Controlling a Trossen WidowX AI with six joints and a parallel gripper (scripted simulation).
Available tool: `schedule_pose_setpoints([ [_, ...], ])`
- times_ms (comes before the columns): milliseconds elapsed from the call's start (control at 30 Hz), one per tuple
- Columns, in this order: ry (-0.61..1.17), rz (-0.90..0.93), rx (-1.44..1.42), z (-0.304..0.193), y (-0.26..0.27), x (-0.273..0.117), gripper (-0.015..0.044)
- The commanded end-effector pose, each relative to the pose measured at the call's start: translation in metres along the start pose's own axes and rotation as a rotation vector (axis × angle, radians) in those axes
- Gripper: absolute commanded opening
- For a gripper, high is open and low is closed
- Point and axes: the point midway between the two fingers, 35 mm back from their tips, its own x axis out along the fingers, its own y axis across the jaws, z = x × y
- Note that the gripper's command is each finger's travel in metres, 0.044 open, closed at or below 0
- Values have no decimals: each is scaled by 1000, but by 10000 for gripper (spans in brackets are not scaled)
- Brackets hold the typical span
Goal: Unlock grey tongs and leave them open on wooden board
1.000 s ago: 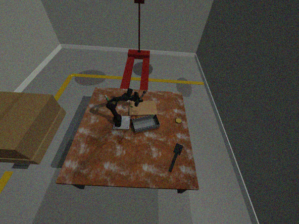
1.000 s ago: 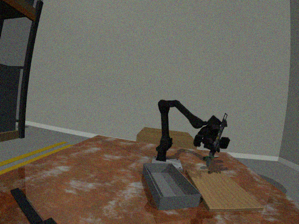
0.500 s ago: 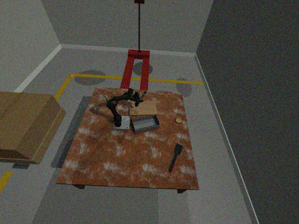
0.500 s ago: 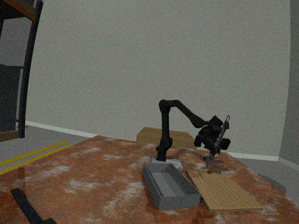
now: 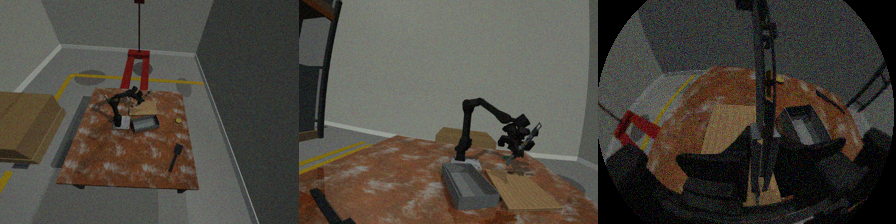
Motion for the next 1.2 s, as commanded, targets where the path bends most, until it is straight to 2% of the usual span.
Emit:
schedule_pose_setpoints([
  [0, 60, 8, -1, 6, 3, 4, -150],
  [567, 356, 27, -19, 9, 1, 17, -150],
  [1167, 686, 42, 29, 8, -9, 13, -150],
])
